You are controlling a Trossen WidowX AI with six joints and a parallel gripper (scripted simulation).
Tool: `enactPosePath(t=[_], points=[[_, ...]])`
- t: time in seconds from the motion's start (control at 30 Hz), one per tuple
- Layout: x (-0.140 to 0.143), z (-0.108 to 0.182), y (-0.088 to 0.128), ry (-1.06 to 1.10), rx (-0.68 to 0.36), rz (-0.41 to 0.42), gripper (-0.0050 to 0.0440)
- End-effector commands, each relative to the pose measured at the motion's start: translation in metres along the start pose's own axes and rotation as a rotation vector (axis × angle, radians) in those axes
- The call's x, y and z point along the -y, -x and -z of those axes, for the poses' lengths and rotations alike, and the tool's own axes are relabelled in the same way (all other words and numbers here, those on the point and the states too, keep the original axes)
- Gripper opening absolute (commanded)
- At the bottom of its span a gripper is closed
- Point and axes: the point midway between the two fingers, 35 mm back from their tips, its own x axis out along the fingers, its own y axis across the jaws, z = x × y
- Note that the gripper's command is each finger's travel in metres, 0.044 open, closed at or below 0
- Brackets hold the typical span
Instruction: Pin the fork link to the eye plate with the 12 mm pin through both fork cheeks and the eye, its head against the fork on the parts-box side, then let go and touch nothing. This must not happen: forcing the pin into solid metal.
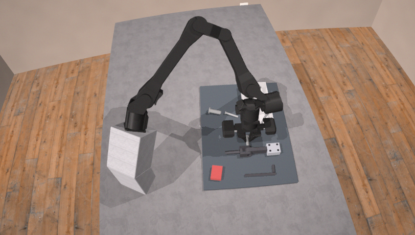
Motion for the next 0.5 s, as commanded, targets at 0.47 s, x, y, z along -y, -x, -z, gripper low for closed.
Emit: enactPosePath(t=[0.47], points=[[-0.0005, 0.0132, -0.0022, -0.003, -0.009, -0.001, 0.0019]])
